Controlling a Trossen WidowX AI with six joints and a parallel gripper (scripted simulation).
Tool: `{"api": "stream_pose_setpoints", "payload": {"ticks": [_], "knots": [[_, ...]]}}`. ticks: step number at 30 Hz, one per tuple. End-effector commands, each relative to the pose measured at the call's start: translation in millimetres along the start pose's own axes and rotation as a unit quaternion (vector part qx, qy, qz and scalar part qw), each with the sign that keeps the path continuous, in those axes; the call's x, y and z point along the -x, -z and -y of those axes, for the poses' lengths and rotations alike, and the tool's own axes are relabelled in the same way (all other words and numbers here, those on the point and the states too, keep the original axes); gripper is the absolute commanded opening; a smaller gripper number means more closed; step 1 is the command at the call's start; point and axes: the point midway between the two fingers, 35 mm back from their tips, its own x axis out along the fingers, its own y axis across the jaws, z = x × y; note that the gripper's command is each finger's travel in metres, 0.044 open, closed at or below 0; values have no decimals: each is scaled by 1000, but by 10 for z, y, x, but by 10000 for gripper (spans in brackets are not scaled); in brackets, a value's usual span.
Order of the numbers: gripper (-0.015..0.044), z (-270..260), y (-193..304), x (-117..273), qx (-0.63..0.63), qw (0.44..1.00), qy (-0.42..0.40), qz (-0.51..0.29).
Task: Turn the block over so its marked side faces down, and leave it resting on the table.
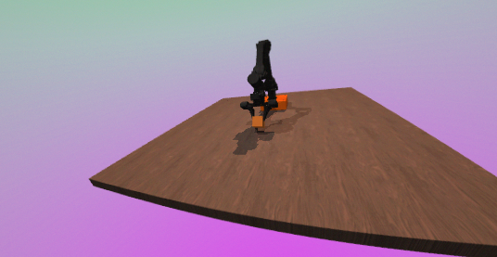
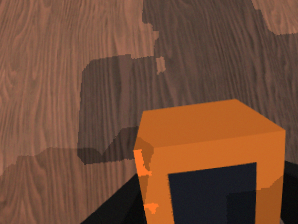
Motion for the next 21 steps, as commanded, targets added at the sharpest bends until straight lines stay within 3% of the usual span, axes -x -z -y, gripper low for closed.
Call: {"api": "stream_pose_setpoints", "payload": {"ticks": [1,21], "knots": [[0,-8,29,-83,2,1000,-3,19],[0,-2,136,-254,0,986,-2,168]]}}
